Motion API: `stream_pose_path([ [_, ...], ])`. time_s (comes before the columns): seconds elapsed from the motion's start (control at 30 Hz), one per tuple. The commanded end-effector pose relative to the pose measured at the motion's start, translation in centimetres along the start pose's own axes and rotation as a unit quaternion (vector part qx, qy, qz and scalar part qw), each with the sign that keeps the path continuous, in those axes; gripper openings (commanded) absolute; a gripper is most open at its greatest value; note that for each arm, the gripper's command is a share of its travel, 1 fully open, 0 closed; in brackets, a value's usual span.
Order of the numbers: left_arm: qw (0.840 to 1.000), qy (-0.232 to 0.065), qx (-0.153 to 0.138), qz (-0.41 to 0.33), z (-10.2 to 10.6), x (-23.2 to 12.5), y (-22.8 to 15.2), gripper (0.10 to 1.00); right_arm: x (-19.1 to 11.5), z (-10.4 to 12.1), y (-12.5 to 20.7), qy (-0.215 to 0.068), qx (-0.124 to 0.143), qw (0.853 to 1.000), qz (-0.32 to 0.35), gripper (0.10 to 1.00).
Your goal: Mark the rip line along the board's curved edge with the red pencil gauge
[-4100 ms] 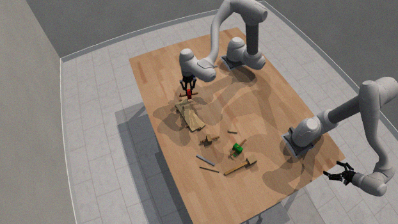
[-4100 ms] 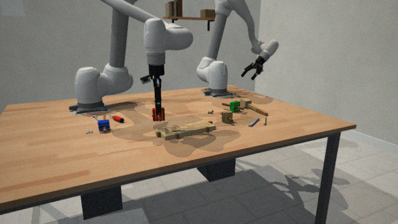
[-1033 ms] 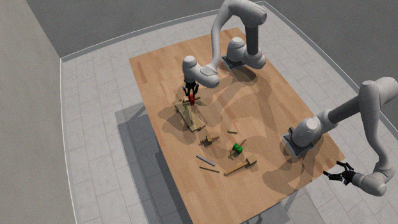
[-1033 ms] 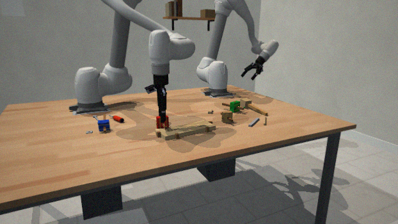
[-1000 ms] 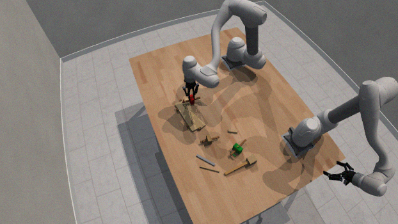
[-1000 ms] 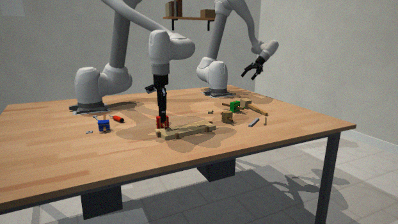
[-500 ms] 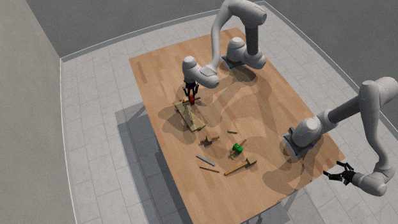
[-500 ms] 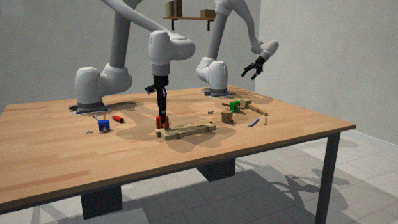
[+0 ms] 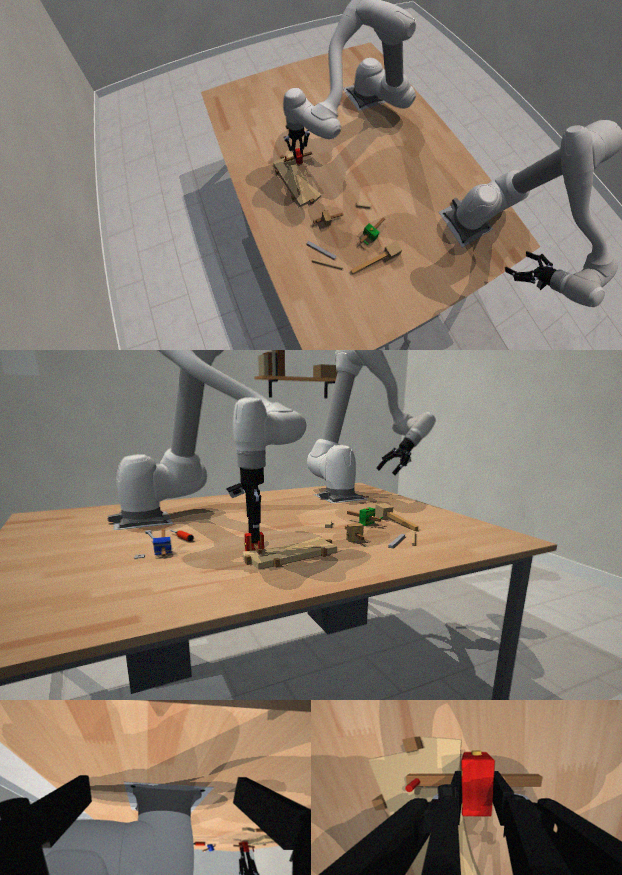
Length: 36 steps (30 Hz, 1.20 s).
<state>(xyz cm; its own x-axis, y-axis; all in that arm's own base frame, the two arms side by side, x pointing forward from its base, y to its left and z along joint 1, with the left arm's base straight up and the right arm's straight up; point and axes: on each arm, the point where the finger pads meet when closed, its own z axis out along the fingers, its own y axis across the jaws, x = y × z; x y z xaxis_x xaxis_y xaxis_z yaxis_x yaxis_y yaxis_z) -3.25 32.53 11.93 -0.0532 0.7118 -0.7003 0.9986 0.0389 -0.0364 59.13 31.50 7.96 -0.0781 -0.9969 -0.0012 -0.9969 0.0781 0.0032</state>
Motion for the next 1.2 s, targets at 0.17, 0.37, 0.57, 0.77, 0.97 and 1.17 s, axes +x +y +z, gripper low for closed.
stream_pose_path([
  [0.17, 1.0, -0.004, 0.0, -0.001, 0.21, -0.45, -0.3, 1.0, -0.27, -0.3, -0.45, -0.004, 0.0, 1.0, 0.001, 0.099],
  [0.37, 1.0, -0.004, 0.0, -0.001, 0.21, -0.45, -0.3, 1.0, -0.27, -0.3, -0.45, -0.004, 0.0, 1.0, 0.001, 0.099],
  [0.57, 1.0, -0.004, 0.0, -0.001, 0.21, -0.45, -0.3, 1.0, -0.27, -0.29, -0.45, -0.004, 0.0, 1.0, 0.001, 0.099],
  [0.77, 1.0, -0.004, 0.0, -0.001, 0.21, -0.45, -0.3, 1.0, -0.26, -0.23, -0.52, -0.004, 0.001, 1.0, 0.001, 0.099],
  [0.97, 1.0, -0.004, 0.0, -0.001, 0.21, -0.45, -0.3, 1.0, -0.27, -0.16, -0.6, -0.005, 0.001, 1.0, 0.002, 0.099],
  [1.17, 1.0, -0.004, 0.0, -0.001, 0.21, -0.45, -0.3, 1.0, -0.25, -0.06, -0.7, -0.005, 0.002, 1.0, 0.002, 0.099],
])
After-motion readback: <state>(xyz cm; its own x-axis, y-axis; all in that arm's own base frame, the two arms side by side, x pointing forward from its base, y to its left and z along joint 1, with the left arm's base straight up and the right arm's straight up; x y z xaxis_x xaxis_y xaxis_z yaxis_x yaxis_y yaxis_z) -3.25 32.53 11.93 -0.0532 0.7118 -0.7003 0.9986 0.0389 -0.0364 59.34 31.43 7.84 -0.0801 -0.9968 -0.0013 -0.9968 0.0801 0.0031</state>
